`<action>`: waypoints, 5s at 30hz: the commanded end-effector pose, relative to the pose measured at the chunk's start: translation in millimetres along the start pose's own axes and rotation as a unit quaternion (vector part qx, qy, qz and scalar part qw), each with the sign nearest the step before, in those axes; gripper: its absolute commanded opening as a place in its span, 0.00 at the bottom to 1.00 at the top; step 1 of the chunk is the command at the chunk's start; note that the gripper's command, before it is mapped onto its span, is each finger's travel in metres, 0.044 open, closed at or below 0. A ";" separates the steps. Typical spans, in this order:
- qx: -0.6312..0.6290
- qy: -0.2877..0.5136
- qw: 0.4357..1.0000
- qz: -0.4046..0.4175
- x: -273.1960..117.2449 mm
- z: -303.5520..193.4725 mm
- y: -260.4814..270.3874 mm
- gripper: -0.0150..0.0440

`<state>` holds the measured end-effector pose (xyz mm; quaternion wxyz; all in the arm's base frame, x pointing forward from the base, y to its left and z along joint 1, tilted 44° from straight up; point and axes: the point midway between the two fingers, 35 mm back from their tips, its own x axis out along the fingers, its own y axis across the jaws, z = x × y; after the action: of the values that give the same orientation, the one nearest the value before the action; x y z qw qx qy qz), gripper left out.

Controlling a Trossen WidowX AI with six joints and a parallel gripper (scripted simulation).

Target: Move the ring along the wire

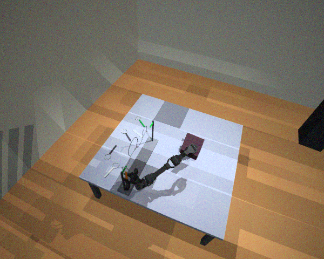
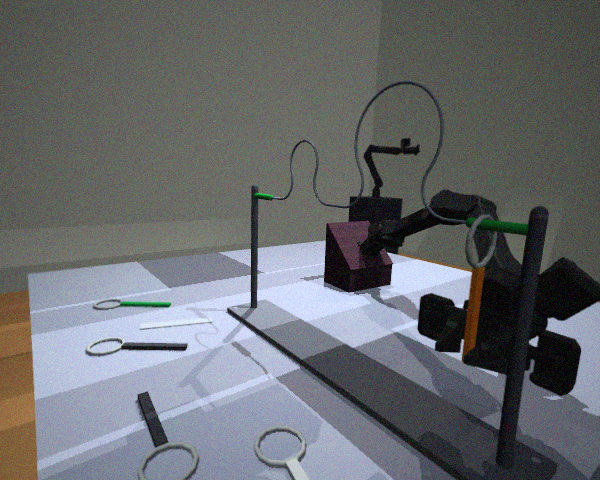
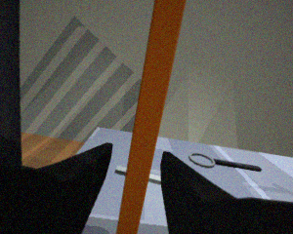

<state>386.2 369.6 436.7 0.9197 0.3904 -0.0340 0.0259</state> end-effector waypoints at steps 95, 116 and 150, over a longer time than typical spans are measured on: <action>-0.010 0.212 0.977 0.000 -53.1 28.2 -32.5 0.00; -0.119 0.256 0.959 -0.031 -64.3 35.9 -79.3 0.00; -0.422 0.230 0.870 -0.110 -64.0 88.4 -164.2 0.00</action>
<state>332.0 203.9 372.9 0.9760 -0.0231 0.2164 0.0091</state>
